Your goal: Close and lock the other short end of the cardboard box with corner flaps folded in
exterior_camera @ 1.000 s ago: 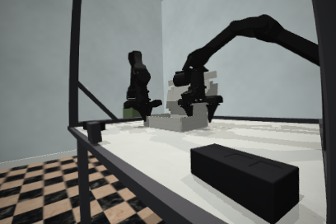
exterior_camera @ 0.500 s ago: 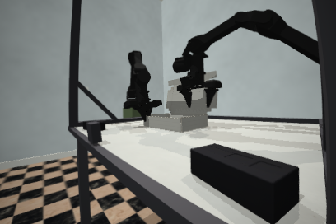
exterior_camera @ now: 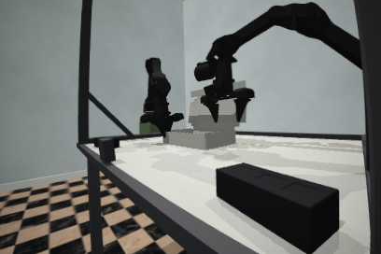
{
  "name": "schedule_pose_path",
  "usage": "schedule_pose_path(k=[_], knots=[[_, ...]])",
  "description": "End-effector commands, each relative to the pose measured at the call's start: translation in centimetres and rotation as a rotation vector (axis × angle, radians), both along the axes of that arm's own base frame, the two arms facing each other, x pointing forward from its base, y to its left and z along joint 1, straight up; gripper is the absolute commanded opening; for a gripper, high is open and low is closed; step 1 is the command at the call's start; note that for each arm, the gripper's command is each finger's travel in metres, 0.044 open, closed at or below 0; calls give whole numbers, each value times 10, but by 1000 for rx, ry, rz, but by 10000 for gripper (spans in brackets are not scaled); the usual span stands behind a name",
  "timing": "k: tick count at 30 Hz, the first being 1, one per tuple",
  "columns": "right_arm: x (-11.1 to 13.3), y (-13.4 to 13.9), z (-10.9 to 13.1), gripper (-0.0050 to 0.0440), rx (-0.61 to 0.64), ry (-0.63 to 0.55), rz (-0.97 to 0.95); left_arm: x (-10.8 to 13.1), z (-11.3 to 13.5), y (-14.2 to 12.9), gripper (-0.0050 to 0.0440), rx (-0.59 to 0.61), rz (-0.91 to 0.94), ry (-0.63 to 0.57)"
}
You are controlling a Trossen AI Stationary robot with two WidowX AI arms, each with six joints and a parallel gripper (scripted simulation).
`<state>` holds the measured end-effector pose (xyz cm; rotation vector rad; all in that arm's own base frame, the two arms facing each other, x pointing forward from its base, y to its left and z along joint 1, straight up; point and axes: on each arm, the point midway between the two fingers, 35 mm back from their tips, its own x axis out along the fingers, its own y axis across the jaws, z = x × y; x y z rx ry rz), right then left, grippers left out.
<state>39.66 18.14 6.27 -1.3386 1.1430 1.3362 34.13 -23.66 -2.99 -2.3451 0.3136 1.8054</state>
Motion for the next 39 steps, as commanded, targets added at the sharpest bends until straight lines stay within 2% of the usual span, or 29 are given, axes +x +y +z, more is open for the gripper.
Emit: schedule_pose_path(k=[1,11,14,17,19,23,25,31,39], knots=[[-35,30,21,440,25,-48,11,4,11,-4,62,-21,-2,-21],[-35,30,21,440,25,-48,11,4,11,-4,62,-21,-2,-21],[-35,30,21,371,25,-48,11,5,24,-4,62,-21,-2,-21],[-35,30,21,299,25,-48,11,5,55,-4,62,-21,-2,-22],[-35,30,21,251,25,-48,11,5,66,-4,62,-21,-2,-22],[-35,30,21,155,25,-48,11,5,66,-4,62,-21,-2,-22],[-35,30,21,155,25,-48,11,5,66,-4,62,-21,-2,-22],[-35,30,21,11,25,-48,11,5,66,-4,62,-21,-1,-22],[-35,30,21,0,25,-48,11,5,66,-4,62,-21,-1,-22]])
